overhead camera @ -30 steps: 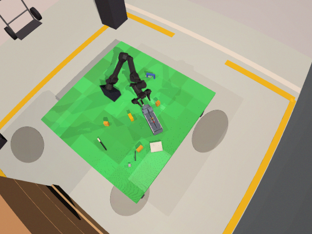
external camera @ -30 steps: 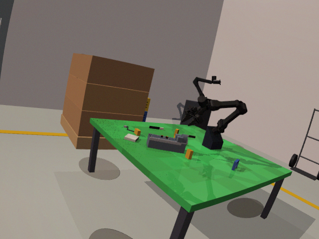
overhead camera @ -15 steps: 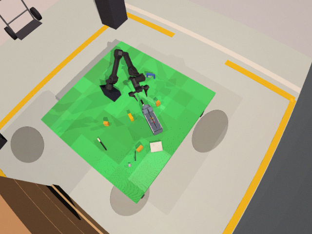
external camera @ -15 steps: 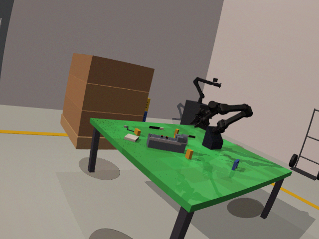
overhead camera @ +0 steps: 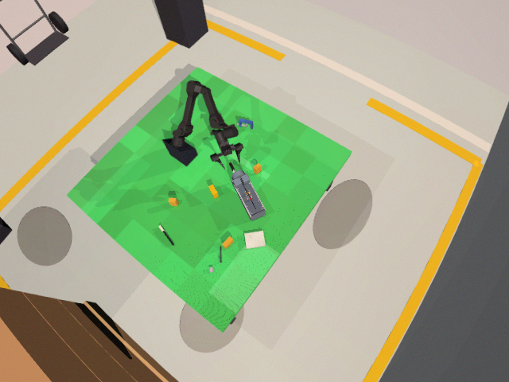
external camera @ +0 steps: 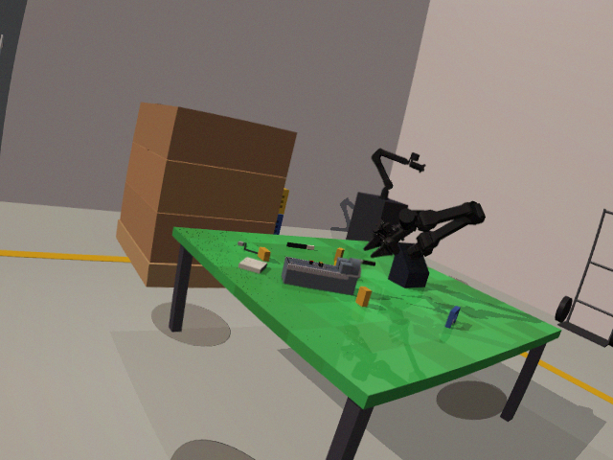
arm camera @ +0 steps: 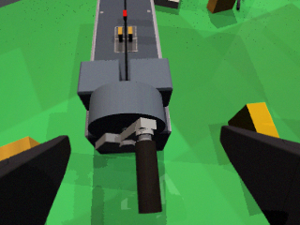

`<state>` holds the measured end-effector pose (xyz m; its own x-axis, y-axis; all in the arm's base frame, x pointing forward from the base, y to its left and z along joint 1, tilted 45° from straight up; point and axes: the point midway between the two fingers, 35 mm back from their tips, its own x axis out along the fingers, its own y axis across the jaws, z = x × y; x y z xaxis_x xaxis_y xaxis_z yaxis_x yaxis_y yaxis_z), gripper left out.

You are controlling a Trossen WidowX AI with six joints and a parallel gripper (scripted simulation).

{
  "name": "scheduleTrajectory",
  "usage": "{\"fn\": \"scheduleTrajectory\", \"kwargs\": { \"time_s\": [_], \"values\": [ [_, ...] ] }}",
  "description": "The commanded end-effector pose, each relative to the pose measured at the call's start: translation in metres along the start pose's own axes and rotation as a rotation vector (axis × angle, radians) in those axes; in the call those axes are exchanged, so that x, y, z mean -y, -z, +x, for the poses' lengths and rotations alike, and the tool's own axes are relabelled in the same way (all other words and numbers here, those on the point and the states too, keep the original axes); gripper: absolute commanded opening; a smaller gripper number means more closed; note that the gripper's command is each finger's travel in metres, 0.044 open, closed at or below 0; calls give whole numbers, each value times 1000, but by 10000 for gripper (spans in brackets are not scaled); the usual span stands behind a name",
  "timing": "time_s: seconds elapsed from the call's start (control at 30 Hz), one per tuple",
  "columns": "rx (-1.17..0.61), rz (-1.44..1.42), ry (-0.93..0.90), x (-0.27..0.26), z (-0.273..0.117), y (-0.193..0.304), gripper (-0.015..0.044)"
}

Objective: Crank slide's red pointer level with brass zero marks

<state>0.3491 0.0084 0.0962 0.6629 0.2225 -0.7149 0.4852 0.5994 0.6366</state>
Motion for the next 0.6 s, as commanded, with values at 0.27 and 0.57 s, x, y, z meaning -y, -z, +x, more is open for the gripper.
{"fn": "scheduleTrajectory", "kwargs": {
  "time_s": [0.27,0.57],
  "values": [
    [3,4,2,0,14,11,440],
    [3,4,2,0,25,22,440]
  ]
}}
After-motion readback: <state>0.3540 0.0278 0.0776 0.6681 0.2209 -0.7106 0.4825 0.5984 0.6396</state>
